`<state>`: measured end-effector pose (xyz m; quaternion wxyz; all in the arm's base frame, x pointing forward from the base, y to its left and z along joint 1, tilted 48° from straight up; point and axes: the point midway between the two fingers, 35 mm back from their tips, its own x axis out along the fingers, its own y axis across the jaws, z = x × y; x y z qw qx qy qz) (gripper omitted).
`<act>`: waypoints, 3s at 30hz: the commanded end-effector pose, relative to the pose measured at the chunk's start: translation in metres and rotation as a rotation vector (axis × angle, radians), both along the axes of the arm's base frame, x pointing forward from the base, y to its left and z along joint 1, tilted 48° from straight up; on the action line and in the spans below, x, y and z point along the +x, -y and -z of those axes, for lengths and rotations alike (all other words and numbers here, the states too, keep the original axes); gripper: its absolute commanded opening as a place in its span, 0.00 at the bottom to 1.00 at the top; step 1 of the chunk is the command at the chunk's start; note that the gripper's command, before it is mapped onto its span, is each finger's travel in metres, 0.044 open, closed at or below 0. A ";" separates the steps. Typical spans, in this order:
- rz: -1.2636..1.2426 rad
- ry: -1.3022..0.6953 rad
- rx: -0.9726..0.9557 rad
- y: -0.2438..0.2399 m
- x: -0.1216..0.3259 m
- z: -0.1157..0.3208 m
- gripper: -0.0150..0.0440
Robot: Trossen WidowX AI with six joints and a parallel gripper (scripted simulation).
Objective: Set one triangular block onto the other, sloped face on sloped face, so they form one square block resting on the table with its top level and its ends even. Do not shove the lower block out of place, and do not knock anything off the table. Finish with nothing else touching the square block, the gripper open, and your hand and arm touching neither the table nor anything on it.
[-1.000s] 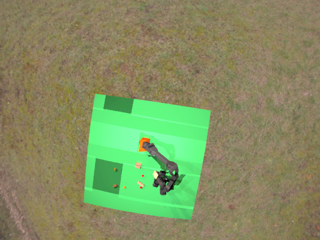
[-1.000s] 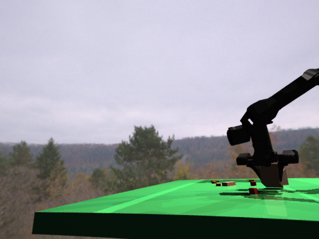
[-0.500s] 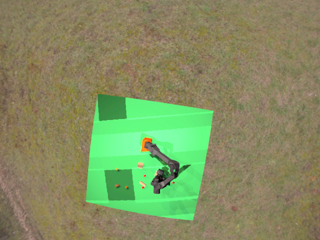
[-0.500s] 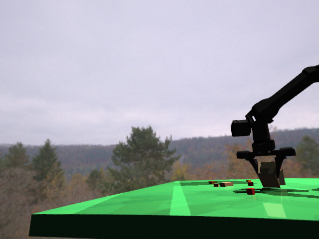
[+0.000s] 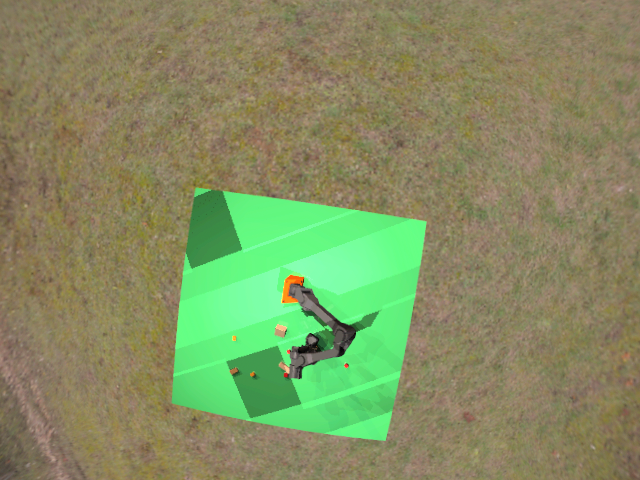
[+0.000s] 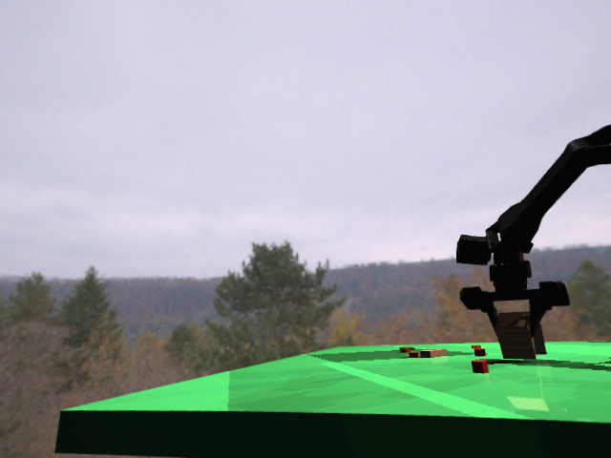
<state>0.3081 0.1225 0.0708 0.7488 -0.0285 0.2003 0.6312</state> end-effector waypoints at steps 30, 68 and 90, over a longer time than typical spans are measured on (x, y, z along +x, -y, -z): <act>0.035 0.020 0.111 0.005 -0.002 0.009 1.00; 0.048 -0.003 0.108 0.076 -0.001 -0.051 1.00; 0.500 -1.407 -0.444 0.030 -0.003 -0.035 1.00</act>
